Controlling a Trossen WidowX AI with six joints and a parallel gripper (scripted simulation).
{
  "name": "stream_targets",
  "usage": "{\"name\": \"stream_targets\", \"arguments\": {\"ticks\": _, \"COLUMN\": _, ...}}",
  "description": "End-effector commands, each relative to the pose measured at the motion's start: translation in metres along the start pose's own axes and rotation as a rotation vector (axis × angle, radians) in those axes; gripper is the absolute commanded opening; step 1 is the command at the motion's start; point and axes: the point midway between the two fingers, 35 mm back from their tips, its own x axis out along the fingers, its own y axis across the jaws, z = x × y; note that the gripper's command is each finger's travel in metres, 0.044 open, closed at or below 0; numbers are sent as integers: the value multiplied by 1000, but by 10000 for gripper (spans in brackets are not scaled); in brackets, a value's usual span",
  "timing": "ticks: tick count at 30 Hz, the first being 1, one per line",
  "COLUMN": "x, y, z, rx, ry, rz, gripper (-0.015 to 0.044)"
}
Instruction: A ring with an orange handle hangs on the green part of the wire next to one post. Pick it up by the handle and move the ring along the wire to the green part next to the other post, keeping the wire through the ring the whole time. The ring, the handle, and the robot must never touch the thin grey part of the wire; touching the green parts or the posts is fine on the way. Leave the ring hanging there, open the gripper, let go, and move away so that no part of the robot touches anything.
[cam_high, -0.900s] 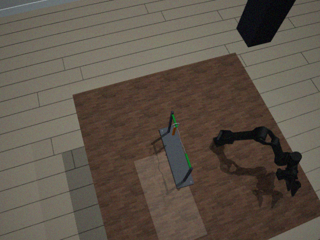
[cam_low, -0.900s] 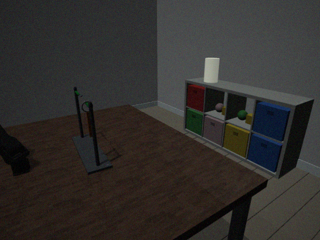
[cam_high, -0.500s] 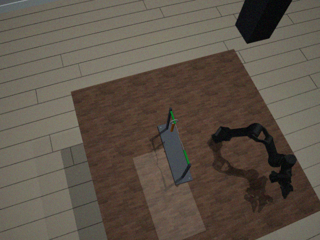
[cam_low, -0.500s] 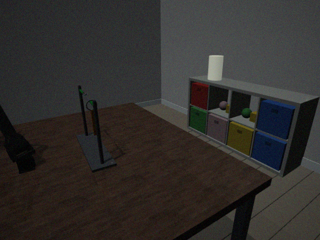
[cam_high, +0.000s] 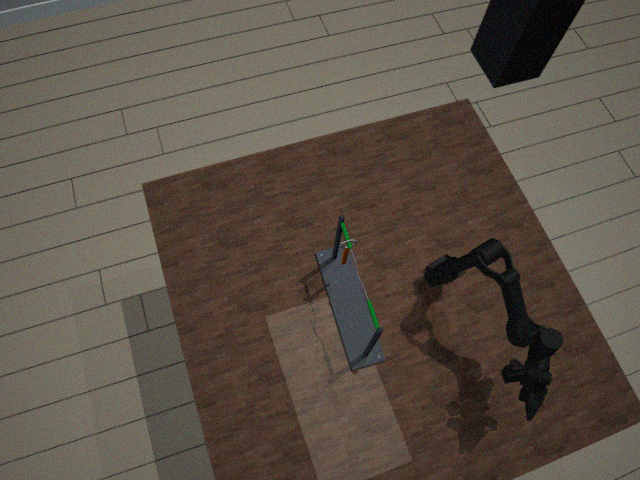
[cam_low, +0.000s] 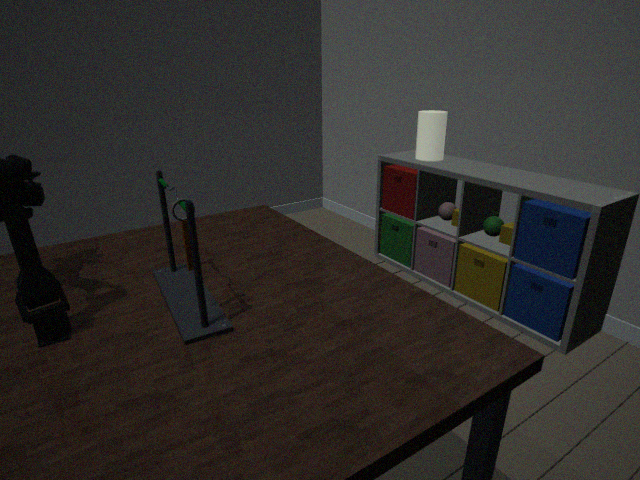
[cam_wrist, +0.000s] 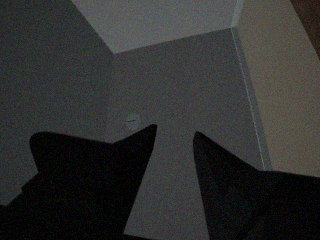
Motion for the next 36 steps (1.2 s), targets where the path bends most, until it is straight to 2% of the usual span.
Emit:
{"name": "stream_targets", "arguments": {"ticks": 1, "x": 17, "y": 14, "z": 27, "rx": -80, "ry": -6, "rz": -3, "gripper": 160}}
{"name": "stream_targets", "arguments": {"ticks": 9, "x": 43, "y": 47, "z": 89, "rx": -234, "ry": -27, "rz": -15, "gripper": 160}}
{"name": "stream_targets", "arguments": {"ticks": 18, "x": 52, "y": 79, "z": 159, "rx": -394, "ry": -53, "rz": -47, "gripper": 160}}
{"name": "stream_targets", "arguments": {"ticks": 27, "x": 40, "y": 105, "z": 226, "rx": -536, "ry": -77, "rz": -95, "gripper": 160}}
{"name": "stream_targets", "arguments": {"ticks": 36, "x": 12, "y": 123, "z": 283, "rx": -656, "ry": -98, "rz": -153, "gripper": 160}}
